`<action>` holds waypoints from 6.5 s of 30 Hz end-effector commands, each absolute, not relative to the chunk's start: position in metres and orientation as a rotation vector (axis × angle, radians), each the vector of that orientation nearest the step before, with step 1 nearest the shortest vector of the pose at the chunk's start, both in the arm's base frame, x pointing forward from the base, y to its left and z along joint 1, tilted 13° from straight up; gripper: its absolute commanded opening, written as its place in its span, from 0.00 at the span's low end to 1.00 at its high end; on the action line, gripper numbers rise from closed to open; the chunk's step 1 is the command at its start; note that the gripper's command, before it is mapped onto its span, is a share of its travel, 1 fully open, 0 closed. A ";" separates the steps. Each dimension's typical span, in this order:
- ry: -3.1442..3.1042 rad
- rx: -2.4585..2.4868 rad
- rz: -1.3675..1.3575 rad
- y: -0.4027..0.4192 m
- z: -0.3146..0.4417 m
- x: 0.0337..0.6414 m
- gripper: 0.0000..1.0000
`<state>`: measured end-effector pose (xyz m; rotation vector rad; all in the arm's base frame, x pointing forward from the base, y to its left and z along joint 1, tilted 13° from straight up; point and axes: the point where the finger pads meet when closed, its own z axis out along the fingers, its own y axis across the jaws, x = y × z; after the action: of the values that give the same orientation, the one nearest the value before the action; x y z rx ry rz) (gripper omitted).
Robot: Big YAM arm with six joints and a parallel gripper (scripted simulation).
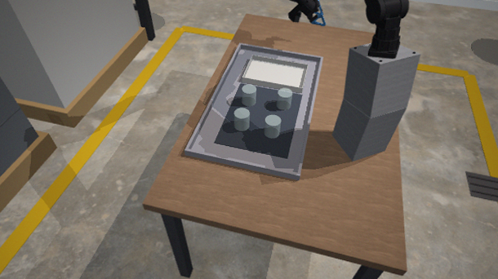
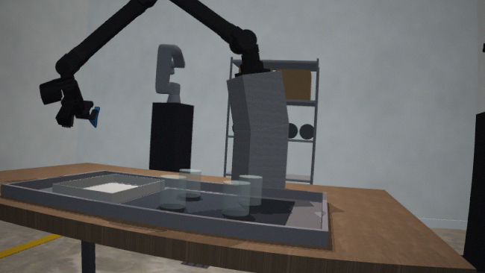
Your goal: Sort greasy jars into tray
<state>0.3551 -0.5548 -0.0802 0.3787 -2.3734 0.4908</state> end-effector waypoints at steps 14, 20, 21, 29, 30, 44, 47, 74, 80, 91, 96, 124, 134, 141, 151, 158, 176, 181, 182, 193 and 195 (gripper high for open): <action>-2.360 0.488 0.636 -0.489 -0.039 0.413 1.00; -2.339 0.559 0.672 -0.452 -0.043 0.427 1.00; -2.336 0.571 0.678 -0.446 -0.043 0.430 1.00; -2.308 0.654 0.720 -0.404 -0.047 0.447 1.00; -2.308 0.654 0.720 -0.404 -0.047 0.447 1.00; -2.245 0.819 0.800 -0.318 -0.055 0.481 1.00; -2.241 0.830 0.806 -0.312 -0.055 0.483 1.00; -2.080 1.152 0.958 -0.152 -0.081 0.480 1.00; -2.043 1.215 0.987 -0.120 -0.086 0.479 1.00; -1.953 1.354 1.050 -0.062 -0.099 0.455 1.00; -1.904 1.424 1.081 -0.034 -0.106 0.440 1.00; -2.059 1.467 1.018 0.032 -0.127 0.403 1.00; -2.174 1.406 0.950 0.034 -0.134 0.399 1.00; -2.277 1.345 0.880 0.036 -0.138 0.396 1.00; -2.383 1.273 0.813 0.038 -0.141 0.394 1.00; -2.383 1.273 0.813 0.038 -0.141 0.394 1.00; -2.583 1.115 0.680 0.041 -0.146 0.391 1.00; -2.675 1.031 0.616 0.043 -0.147 0.390 1.00; -2.675 1.031 0.616 0.043 -0.147 0.390 1.00; -2.771 0.936 0.555 0.044 -0.147 0.391 1.00; -2.858 0.843 0.497 0.045 -0.147 0.391 1.00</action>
<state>0.3807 0.0456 -0.1572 0.9639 -2.7297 0.5204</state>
